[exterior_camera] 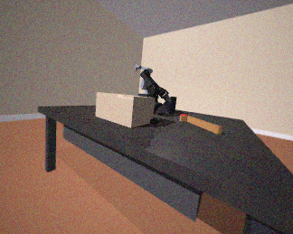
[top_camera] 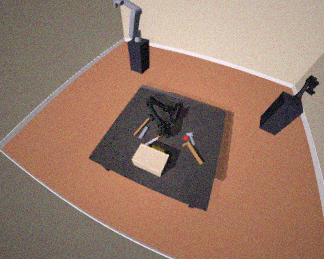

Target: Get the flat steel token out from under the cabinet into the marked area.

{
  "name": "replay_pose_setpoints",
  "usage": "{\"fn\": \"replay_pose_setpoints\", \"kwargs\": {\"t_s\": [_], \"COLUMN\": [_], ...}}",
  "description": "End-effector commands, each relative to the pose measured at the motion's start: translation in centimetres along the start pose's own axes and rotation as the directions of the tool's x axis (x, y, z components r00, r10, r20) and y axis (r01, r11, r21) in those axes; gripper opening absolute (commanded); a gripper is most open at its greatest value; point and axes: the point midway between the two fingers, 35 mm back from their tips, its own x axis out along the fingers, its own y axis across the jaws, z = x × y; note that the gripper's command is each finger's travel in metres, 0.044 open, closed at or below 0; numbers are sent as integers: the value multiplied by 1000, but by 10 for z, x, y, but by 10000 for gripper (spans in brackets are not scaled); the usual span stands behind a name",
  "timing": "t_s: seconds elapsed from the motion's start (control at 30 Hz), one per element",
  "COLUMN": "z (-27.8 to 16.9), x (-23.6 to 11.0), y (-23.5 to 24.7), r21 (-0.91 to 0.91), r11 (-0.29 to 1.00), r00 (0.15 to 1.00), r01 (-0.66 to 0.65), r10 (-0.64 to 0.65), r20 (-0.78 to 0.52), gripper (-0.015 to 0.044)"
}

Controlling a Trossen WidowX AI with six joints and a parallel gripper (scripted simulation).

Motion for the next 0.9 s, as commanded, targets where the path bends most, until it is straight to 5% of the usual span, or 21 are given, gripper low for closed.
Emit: {"fn": "replay_pose_setpoints", "kwargs": {"t_s": [0.0,0.87], "z": [3,13], "x": [-1,-1], "y": [-5,-28], "r21": [8,8], "r11": [1000,1000], "r00": [1000,1000], "r01": [-3,-2], "r10": [3,2], "r20": [6,6], "gripper": [0,0]}}
